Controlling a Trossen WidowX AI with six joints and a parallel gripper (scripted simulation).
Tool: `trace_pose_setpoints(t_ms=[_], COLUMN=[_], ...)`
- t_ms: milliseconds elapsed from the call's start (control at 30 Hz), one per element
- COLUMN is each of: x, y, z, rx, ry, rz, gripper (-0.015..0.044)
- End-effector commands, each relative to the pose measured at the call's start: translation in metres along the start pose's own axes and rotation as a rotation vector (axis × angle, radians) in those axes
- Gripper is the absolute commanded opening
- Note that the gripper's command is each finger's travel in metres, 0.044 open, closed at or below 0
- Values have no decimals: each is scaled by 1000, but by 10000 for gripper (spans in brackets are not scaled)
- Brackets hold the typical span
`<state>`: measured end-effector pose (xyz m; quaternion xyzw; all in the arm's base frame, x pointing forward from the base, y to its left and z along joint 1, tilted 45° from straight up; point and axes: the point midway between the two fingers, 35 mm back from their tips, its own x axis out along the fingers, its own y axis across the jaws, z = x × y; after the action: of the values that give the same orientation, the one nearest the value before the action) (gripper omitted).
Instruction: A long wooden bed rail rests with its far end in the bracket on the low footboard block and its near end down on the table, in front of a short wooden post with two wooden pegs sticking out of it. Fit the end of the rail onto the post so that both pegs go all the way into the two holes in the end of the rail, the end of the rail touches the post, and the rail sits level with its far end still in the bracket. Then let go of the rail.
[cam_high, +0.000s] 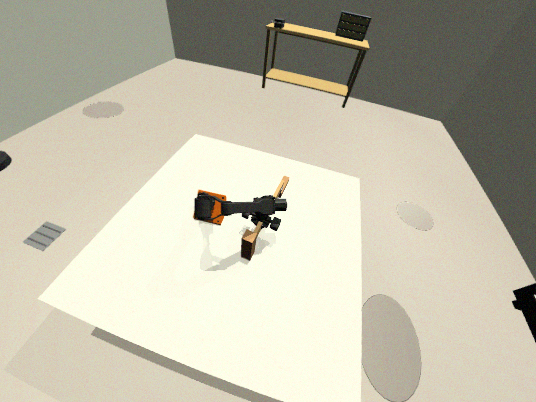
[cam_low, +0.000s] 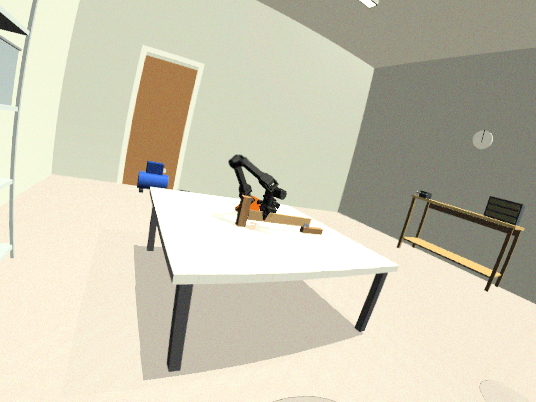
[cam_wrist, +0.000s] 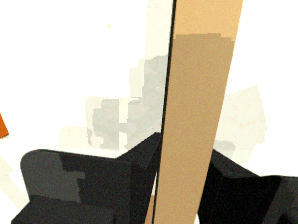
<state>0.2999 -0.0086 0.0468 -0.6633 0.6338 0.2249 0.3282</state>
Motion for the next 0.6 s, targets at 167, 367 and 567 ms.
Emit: trace_pose_setpoints(t_ms=[167,367,567], x=[-1,-1,-1], y=[0,0,0], z=[-4,-5,-7], rx=[-5,-5,-5], ry=[0,0,0], rz=[-3,-3,-3], gripper=[0,0,0])
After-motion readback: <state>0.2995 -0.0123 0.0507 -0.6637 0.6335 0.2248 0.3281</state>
